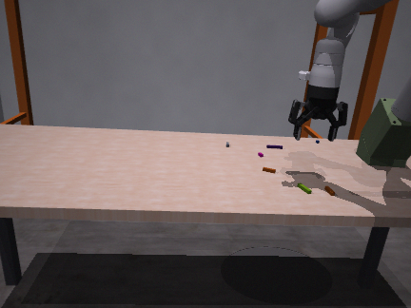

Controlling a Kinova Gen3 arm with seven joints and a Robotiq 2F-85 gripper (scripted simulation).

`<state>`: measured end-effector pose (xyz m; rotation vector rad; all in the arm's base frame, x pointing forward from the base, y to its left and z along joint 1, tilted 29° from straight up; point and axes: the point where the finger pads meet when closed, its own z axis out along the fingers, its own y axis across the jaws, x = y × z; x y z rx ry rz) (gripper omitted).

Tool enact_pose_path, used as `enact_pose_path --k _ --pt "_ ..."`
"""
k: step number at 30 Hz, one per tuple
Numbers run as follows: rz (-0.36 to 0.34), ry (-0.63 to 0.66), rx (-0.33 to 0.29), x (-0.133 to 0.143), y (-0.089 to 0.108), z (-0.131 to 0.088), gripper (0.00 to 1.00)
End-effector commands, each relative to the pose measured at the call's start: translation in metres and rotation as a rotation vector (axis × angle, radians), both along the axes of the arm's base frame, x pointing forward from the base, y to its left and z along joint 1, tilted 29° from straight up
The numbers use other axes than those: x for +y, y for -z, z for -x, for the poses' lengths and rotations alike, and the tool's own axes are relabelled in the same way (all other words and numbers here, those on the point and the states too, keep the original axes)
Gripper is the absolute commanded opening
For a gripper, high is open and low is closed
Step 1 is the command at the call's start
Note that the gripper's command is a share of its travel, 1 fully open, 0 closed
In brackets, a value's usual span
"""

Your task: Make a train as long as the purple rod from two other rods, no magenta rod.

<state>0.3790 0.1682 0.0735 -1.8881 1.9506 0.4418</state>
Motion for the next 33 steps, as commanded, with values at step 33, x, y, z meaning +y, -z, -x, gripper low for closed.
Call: enact_pose_path --k 33 --pt "0.001 0.057 0.010 -0.013 0.004 -0.018 1.00"
